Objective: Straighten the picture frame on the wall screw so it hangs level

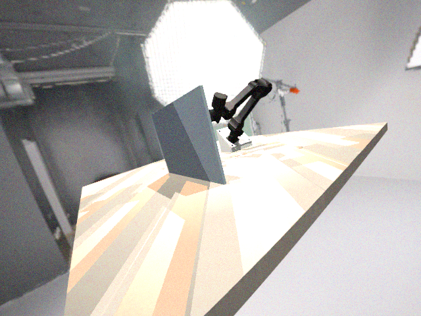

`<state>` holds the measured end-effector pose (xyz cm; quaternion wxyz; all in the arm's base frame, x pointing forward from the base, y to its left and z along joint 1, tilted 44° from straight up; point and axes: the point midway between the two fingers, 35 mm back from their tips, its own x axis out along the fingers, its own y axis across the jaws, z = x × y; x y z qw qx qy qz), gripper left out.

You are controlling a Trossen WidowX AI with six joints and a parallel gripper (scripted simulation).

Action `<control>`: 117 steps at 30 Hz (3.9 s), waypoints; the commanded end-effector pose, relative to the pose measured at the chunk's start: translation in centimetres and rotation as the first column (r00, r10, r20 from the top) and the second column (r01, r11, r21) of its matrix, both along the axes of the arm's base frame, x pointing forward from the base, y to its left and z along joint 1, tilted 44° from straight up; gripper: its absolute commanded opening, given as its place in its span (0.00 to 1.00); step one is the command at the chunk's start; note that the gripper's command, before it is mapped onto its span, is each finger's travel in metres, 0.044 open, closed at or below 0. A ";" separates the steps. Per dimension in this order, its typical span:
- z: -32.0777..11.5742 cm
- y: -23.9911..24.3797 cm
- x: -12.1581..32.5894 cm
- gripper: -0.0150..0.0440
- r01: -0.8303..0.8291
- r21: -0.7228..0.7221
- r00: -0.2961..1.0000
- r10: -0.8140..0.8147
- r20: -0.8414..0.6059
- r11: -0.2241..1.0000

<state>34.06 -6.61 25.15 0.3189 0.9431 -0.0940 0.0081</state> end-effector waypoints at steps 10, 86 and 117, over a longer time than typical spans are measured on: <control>0.8 0.1 0.0 0.25 0.005 -0.005 1.000 -0.005 0.019 1.000; 0.0 0.8 0.2 0.25 0.015 -0.165 1.000 -0.017 -0.011 0.986; -1.1 2.7 -9.6 0.69 0.005 -0.004 1.000 -0.005 0.014 1.000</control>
